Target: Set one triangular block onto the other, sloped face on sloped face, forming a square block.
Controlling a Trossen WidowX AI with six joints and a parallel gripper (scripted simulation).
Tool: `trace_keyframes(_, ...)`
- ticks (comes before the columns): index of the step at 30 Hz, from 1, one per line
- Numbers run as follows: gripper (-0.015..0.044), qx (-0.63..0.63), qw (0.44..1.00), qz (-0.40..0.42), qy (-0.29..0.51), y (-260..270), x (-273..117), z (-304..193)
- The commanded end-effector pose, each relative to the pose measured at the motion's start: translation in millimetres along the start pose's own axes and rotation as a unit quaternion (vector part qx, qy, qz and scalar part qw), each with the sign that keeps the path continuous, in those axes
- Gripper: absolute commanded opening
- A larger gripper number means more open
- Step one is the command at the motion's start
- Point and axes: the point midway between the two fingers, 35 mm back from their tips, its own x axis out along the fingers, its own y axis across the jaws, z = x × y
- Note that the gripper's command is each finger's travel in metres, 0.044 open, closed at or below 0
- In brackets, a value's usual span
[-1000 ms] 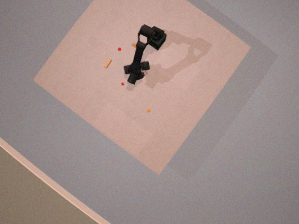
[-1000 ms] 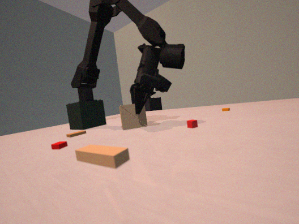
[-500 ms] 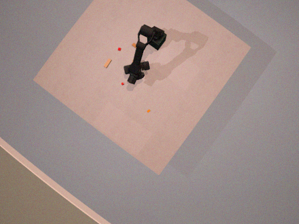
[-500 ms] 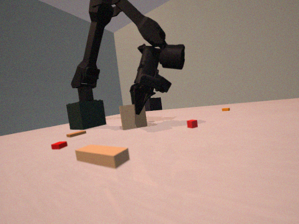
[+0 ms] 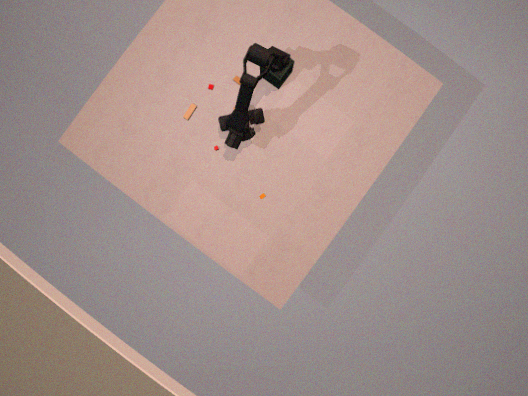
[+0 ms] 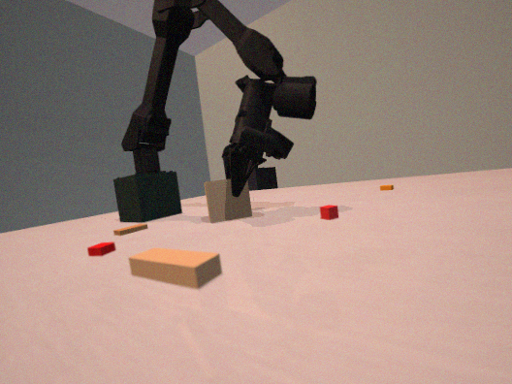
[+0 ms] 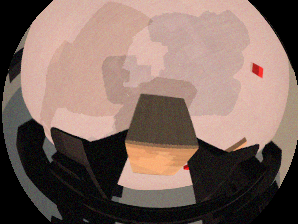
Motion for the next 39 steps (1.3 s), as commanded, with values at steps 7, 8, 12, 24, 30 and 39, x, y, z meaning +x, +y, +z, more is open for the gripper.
trace_keyframes(7, 0.0262, 0.0, 1.0, 0.0, 0.0, 0, 0, 0)
trace_keyframes(8, 0.0289, 0.0, 1.0, 0.0, 0.0, 0, 0, 0)
trace_keyframes(12, 0.0394, 0.0, 1.0, 0.0, 0.0, 0, 0, 0)
trace_keyframes(24, 0.044, 0.0, 1.0, 0.0, 0.0, -1, -8, 1)
trace_keyframes(30, 0.044, 0.0, 1.0, 0.0, -0.002, -3, -89, 3)
trace_keyframes(39, 0.044, -0.001, 1.0, -0.005, -0.006, -2, -105, 1)
